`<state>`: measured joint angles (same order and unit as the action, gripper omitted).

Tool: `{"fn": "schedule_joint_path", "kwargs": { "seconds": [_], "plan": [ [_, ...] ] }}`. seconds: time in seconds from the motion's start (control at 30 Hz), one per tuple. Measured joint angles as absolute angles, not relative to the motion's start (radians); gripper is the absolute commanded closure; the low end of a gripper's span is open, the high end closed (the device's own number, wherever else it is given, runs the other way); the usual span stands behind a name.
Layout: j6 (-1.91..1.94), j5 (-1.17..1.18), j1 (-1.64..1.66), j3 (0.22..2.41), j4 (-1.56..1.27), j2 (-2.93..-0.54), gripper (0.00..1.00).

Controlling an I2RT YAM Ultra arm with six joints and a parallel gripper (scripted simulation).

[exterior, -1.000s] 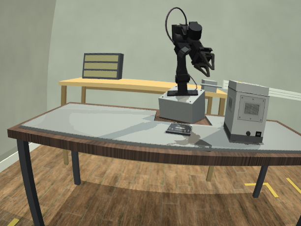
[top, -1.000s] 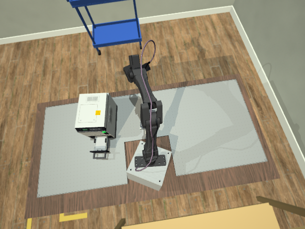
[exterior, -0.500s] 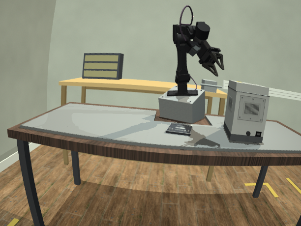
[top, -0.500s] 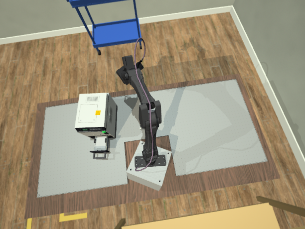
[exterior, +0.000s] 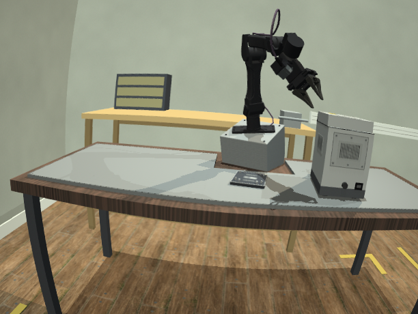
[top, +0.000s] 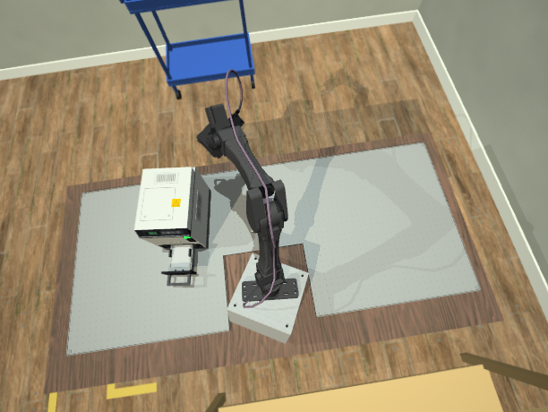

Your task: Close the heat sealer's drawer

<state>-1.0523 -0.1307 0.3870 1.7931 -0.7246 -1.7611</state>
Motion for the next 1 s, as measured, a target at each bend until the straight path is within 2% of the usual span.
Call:
{"fn": "schedule_joint_path", "kwargs": {
  "seconds": [1.0],
  "plan": [
    [-0.859,-0.105,0.608,1.753,-0.776,-1.76,0.55]
  ]
}}
